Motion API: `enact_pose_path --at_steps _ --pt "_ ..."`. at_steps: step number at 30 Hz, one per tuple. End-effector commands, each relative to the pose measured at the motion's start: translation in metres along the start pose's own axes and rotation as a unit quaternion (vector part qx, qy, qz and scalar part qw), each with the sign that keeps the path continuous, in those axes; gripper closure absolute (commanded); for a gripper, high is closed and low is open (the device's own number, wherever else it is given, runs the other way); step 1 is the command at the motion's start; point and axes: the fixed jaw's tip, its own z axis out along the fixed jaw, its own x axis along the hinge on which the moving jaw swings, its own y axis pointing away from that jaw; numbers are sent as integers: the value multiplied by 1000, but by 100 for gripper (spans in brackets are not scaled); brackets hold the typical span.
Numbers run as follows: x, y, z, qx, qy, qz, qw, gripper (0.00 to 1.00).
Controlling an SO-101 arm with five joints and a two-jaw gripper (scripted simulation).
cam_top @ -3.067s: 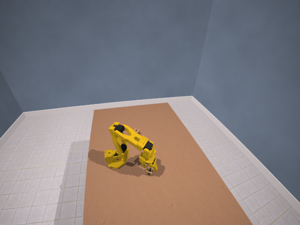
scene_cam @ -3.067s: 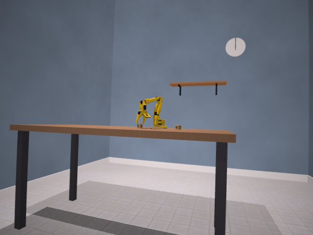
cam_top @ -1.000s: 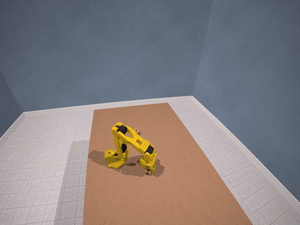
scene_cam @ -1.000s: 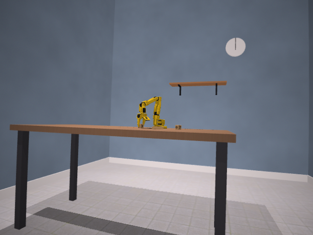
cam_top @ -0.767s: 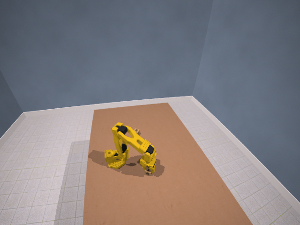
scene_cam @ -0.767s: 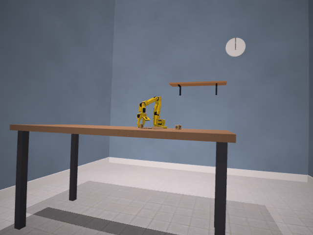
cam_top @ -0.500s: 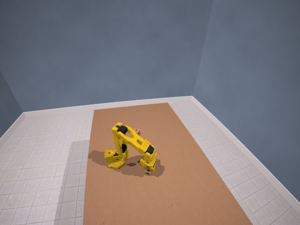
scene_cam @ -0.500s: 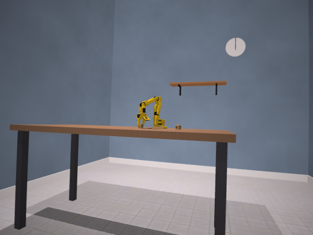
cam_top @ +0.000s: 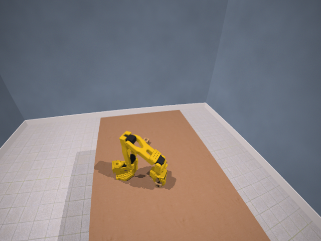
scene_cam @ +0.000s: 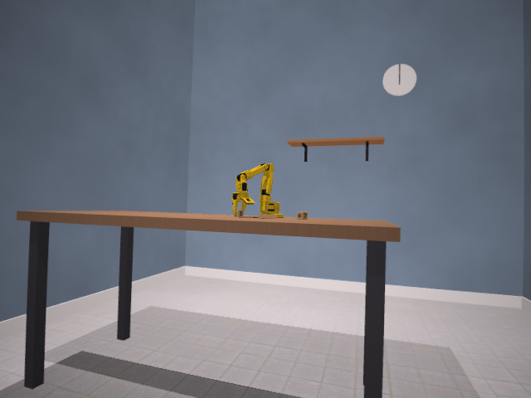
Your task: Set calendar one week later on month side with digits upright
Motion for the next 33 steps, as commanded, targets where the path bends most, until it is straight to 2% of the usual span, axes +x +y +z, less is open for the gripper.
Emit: enact_pose_path --at_steps 1,7,24,33 --pt "1 -8 -5 21 1 0 1000 100" --pt "1 -8 -11 21 1 0 1000 100" --pt "1 -2 -50 21 1 0 1000 100" --pt "1 -1 -55 21 1 0 1000 100"
